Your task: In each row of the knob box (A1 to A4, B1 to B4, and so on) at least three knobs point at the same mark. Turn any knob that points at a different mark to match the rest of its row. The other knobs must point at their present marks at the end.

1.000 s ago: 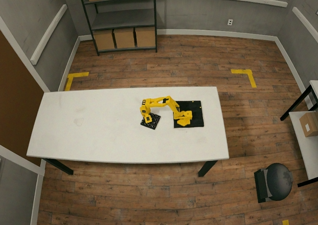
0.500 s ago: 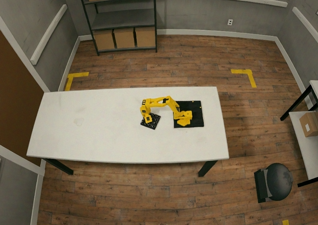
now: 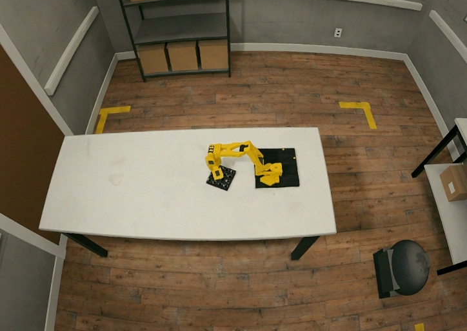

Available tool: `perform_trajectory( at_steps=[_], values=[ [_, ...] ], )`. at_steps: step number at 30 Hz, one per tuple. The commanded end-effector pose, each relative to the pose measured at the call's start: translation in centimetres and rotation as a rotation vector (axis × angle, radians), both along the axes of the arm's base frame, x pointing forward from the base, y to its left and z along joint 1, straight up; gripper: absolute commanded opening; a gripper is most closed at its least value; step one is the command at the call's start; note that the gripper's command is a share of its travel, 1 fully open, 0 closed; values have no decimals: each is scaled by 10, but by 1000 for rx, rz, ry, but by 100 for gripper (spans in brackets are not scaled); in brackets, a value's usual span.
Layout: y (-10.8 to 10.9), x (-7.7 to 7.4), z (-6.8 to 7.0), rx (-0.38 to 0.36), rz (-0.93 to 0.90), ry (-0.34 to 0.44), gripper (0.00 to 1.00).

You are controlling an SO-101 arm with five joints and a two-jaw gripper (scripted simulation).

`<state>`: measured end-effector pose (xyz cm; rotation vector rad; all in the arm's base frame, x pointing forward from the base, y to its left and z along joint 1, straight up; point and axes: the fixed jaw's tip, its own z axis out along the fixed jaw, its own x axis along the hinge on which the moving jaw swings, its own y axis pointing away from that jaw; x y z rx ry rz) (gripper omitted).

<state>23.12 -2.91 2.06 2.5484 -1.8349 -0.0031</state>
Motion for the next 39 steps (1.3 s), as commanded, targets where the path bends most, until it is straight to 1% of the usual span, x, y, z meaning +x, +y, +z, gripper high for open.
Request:
perform_trajectory(
  at_steps=[1,5,7,14,28,33,39],
  values=[
    [-1,0,10,-1,-8,-6,8],
    [-1,-1,16,-1,-8,-6,8],
    [-1,-1,16,-1,-8,-6,8],
    [-1,-1,22,-1,-8,-6,8],
    [-1,-2,24,-1,-8,-6,8],
    [0,-11,27,-1,-8,-6,8],
    [2,-33,31,-1,-8,-6,8]
  ],
)
